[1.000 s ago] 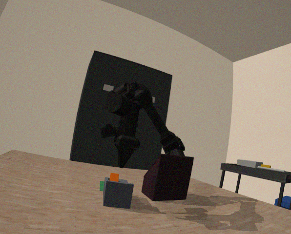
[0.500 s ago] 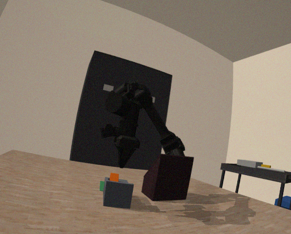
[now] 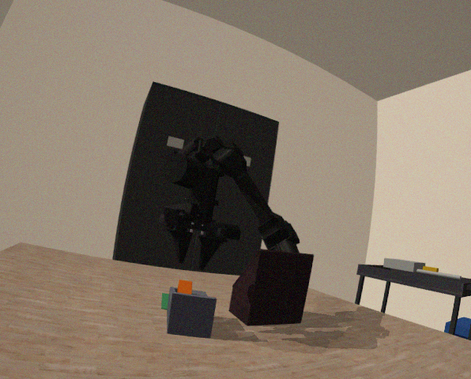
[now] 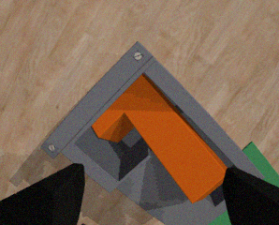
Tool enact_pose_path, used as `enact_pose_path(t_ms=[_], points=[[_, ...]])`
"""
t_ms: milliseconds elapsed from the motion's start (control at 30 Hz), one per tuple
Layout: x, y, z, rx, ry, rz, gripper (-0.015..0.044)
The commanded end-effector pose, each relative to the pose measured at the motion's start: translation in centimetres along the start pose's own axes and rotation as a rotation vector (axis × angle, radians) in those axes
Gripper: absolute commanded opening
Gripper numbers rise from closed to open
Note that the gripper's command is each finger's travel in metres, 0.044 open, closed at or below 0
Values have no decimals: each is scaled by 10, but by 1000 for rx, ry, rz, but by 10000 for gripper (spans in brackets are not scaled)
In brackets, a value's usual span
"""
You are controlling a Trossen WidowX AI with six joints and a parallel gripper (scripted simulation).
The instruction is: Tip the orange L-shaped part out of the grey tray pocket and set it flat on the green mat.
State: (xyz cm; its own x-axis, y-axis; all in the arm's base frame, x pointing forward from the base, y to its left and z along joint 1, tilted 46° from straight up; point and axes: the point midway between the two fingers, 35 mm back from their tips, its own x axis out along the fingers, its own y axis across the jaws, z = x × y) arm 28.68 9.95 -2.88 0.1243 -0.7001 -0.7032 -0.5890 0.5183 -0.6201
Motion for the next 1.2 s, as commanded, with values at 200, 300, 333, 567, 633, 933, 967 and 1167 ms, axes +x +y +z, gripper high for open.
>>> enact_pose_path(t_ms=[200,300,333,567,633,933,967,1167], points=[[-2,-35,-29,-839,10,-2,280],[-2,-35,-29,-839,10,-2,280],[-2,-35,-29,-839,10,-2,280],[6,-35,-28,-839,9,-2,280],[17,-35,-28,-839,10,-3,280],[33,-35,-29,-839,10,-3,280],[34,-35,-29,-839,10,-3,280],[44,-35,-28,-839,10,-3,280]])
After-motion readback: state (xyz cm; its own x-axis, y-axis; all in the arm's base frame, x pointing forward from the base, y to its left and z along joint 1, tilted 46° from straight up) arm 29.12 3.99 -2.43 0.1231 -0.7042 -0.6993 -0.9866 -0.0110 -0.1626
